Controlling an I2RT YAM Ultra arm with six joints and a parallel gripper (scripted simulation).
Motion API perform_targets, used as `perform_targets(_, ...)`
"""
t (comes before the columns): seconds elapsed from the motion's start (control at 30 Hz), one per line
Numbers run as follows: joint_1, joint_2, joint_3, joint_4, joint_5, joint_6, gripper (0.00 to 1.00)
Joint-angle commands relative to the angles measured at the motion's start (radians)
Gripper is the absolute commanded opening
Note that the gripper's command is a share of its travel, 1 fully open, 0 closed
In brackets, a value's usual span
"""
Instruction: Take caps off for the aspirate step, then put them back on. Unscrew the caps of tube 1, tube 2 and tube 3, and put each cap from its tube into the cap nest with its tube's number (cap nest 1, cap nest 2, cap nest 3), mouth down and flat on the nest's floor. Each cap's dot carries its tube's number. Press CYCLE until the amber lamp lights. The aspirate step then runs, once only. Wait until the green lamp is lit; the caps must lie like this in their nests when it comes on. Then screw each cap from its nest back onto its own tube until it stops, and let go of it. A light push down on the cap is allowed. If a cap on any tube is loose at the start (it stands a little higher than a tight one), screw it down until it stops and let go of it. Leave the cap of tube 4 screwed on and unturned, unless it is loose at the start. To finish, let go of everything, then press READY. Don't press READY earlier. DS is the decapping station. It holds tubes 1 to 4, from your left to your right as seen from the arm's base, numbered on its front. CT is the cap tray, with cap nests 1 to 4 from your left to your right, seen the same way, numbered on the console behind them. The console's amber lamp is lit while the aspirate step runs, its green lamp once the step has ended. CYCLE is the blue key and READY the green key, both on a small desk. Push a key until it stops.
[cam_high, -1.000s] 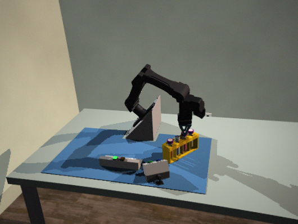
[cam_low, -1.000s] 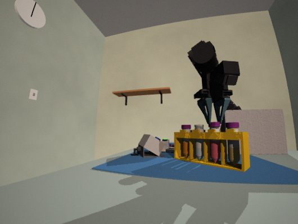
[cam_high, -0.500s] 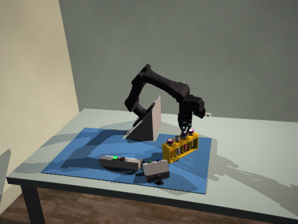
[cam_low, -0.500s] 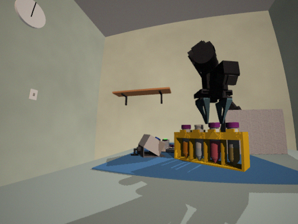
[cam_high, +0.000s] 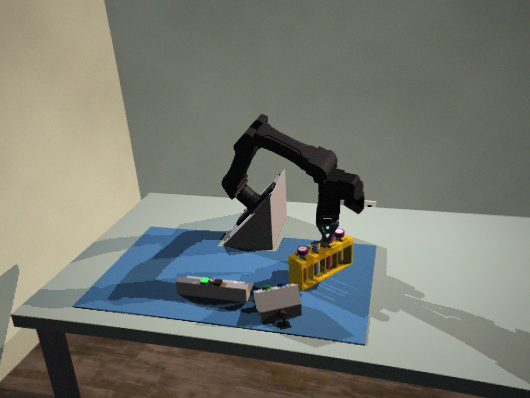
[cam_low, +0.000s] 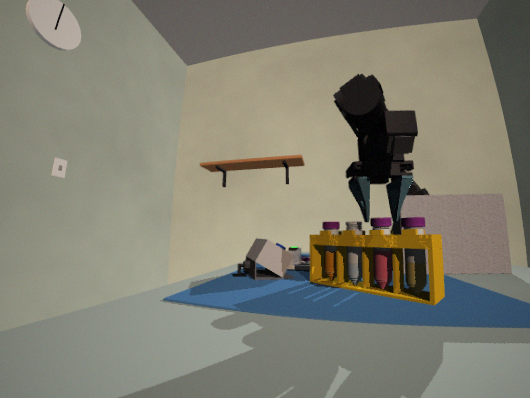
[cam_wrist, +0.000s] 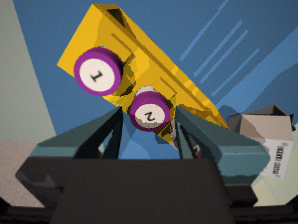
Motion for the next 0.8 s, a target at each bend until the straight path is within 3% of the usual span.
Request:
perform_targets(0.0,0.004,-0.011,0.002,0.01,0.0,0.115,0.49)
perform_targets(0.67,-0.001,-0.01,-0.014,0.028,0.004,0.111,0.49)
perform_targets(0.7,-0.001,-0.01,-0.014,0.028,0.004,0.111,0.0)
perform_targets(0.77,-0.001,-0.01,-0.014,0.028,0.004,0.111,0.0)
